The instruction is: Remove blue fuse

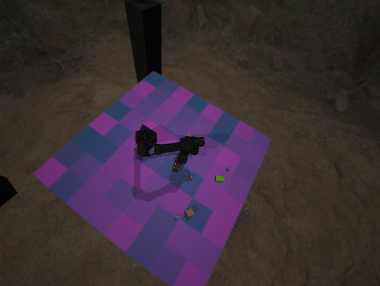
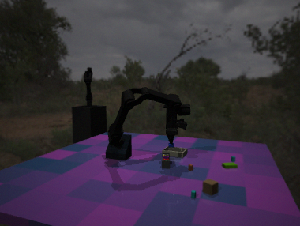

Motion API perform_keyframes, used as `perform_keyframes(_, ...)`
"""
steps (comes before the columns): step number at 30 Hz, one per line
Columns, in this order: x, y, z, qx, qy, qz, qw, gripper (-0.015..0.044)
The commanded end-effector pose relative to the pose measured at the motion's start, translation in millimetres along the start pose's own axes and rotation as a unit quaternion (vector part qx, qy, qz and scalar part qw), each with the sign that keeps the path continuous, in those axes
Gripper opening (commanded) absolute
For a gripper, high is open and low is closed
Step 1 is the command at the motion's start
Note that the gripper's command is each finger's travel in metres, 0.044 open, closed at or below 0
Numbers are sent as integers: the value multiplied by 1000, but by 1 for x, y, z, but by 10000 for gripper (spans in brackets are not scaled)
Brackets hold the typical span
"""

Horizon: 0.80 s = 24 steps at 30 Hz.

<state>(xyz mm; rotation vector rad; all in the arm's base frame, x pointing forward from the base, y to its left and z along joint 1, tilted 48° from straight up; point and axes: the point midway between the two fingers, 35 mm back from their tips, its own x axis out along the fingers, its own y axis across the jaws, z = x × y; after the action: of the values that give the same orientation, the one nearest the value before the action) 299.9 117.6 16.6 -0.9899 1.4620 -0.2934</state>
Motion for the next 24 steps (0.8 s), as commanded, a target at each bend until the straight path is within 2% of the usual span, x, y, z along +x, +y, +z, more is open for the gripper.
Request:
perform_keyframes(1, -3, 23, 9, 2, -2, 3, 1000, 0)
perform_keyframes(20, 2, 131, 27, 4, -1, 1, 1000, 0)
perform_keyframes(24, 3, 140, 27, 4, -1, 1, 1000, 0)
